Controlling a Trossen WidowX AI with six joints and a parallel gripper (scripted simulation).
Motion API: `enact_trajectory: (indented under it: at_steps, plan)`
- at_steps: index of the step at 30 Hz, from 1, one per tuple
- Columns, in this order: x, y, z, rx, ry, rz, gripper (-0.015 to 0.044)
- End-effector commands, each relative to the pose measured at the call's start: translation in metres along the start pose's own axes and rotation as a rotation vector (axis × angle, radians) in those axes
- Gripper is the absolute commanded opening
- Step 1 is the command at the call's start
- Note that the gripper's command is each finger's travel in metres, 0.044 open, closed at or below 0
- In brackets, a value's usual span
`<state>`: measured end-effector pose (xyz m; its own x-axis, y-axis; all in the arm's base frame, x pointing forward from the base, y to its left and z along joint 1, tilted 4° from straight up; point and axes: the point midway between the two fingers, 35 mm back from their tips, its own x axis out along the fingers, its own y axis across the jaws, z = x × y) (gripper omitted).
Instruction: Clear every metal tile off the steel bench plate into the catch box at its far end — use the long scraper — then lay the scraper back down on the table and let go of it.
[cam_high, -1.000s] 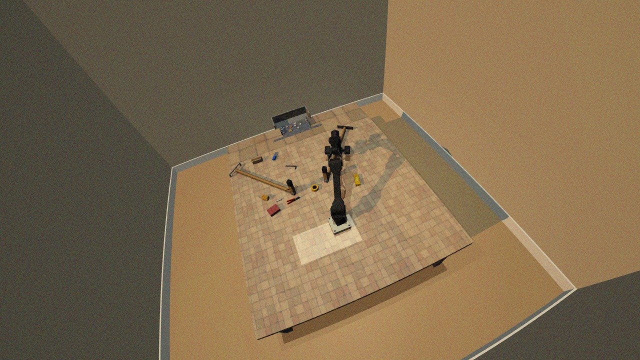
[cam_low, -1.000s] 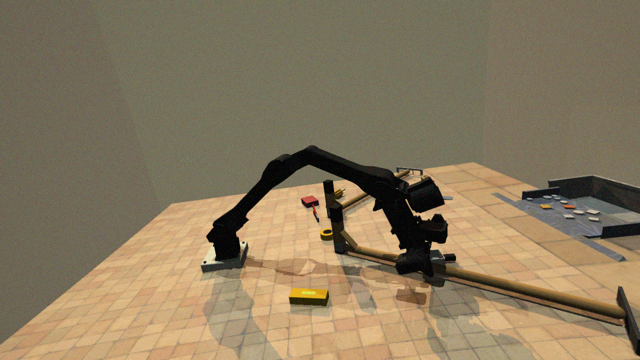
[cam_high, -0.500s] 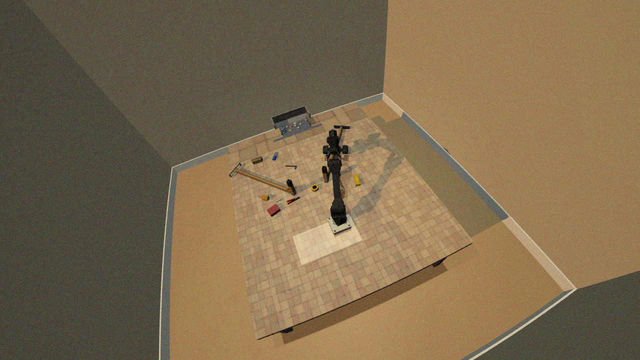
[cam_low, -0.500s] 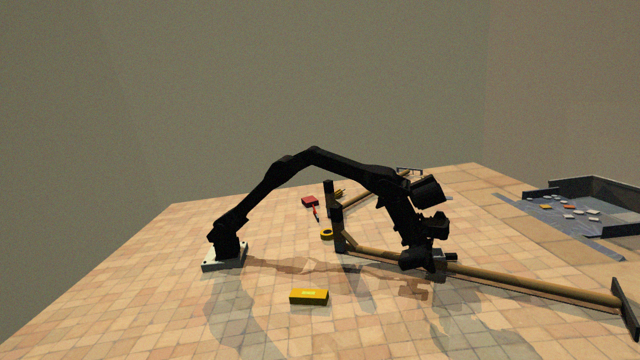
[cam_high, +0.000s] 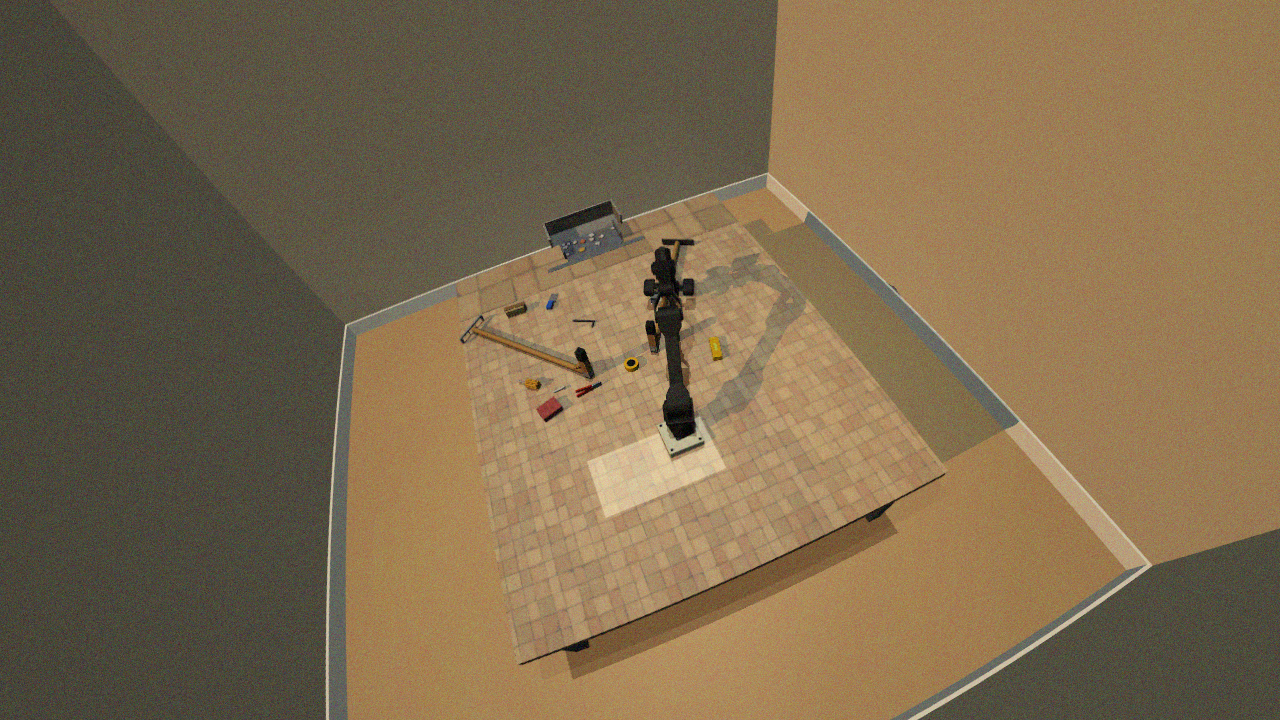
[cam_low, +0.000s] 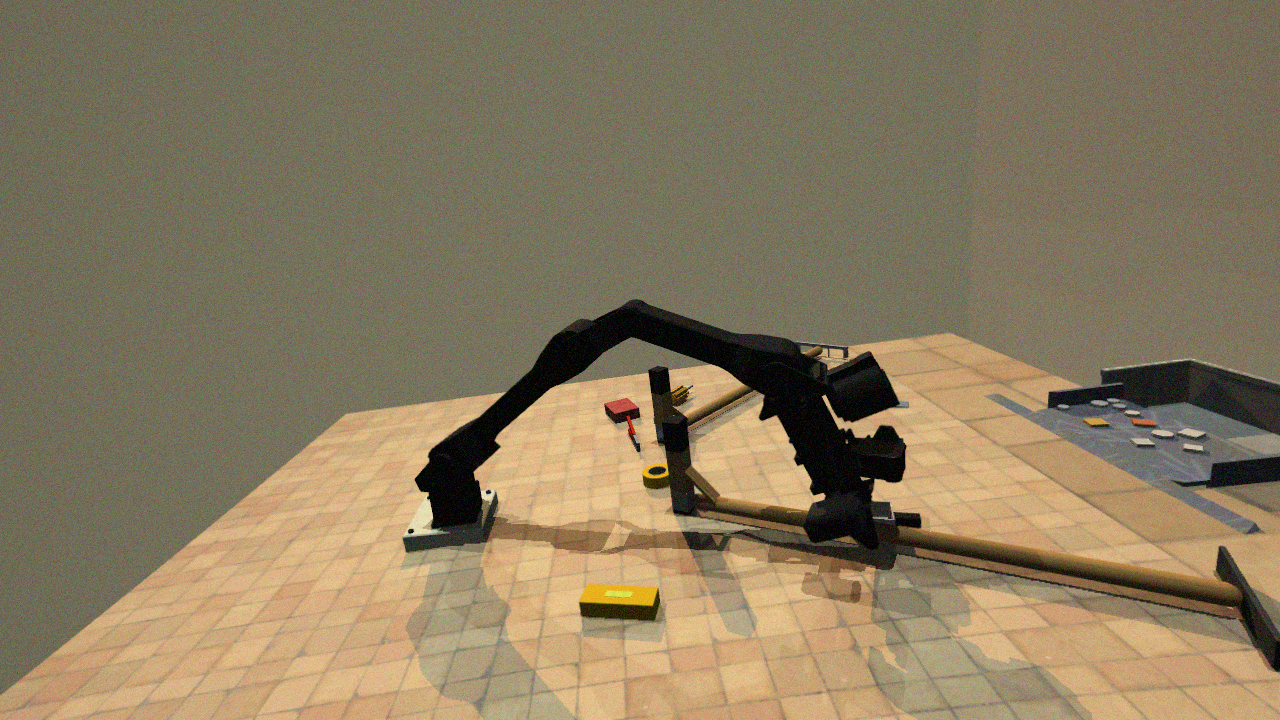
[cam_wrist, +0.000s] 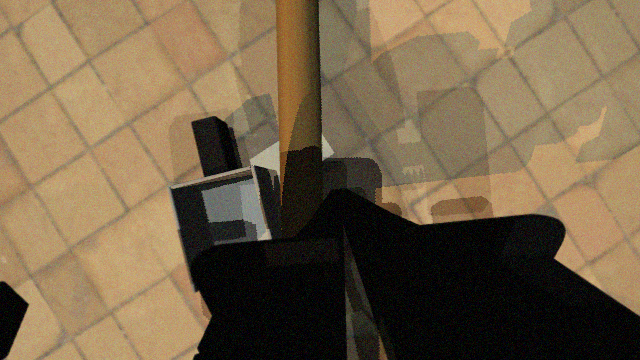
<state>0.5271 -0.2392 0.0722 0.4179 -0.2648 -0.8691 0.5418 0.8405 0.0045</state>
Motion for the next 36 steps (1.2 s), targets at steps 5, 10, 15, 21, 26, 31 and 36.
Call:
enact_trajectory:
  at_steps: [5, 10, 15, 21, 26, 31, 36]
  plan:
    - [0.000, 0.013, 0.002, -0.001, -0.005, 0.006, 0.0000]
    - [-0.005, 0.007, 0.004, 0.000, -0.005, 0.000, 0.0000]
    - [-0.023, 0.007, 0.013, 0.001, -0.017, 0.002, 0.0000]
    - [-0.044, 0.007, 0.022, 0.002, -0.031, 0.005, 0.0000]
    - [-0.063, 0.007, 0.029, 0.003, -0.043, 0.007, 0.0000]
    - [-0.081, 0.006, 0.036, 0.004, -0.055, 0.009, 0.0000]
    - [-0.091, 0.006, 0.038, 0.004, -0.061, 0.010, 0.0000]
